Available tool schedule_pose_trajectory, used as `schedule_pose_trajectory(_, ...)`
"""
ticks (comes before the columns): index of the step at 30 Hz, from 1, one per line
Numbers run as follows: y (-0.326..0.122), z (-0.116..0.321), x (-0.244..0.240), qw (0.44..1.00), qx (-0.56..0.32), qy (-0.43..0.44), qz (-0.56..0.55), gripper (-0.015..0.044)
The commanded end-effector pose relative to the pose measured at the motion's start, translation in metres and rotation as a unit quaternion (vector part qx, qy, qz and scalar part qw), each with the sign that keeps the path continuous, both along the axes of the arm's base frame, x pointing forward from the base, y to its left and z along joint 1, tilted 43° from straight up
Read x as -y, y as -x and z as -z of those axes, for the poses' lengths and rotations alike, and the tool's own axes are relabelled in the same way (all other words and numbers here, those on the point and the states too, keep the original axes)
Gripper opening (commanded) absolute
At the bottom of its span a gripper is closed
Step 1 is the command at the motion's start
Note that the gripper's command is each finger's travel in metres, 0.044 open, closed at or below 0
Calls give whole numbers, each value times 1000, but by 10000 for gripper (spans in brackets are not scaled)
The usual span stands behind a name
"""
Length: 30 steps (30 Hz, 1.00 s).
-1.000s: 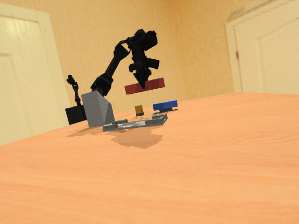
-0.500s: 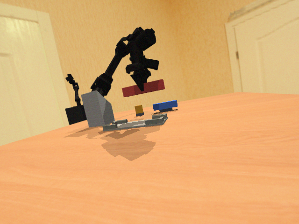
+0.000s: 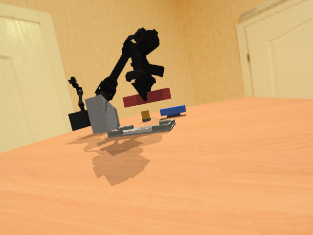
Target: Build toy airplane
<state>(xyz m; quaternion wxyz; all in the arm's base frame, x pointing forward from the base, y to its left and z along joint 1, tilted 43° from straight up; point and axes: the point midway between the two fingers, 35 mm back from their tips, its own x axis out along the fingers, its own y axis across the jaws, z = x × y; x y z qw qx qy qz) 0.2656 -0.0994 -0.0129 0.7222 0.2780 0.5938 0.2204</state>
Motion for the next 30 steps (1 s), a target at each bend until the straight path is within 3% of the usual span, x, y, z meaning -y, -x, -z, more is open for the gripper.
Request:
schedule_pose_trajectory(1,2,13,6,1000,0,3,0,0)
schedule_pose_trajectory(20,15,66,21,1000,-6,1,6,0)
schedule_pose_trajectory(27,15,66,21,1000,-6,1,6,184)
schedule_pose_trajectory(30,15,66,21,1000,-6,1,6,196)
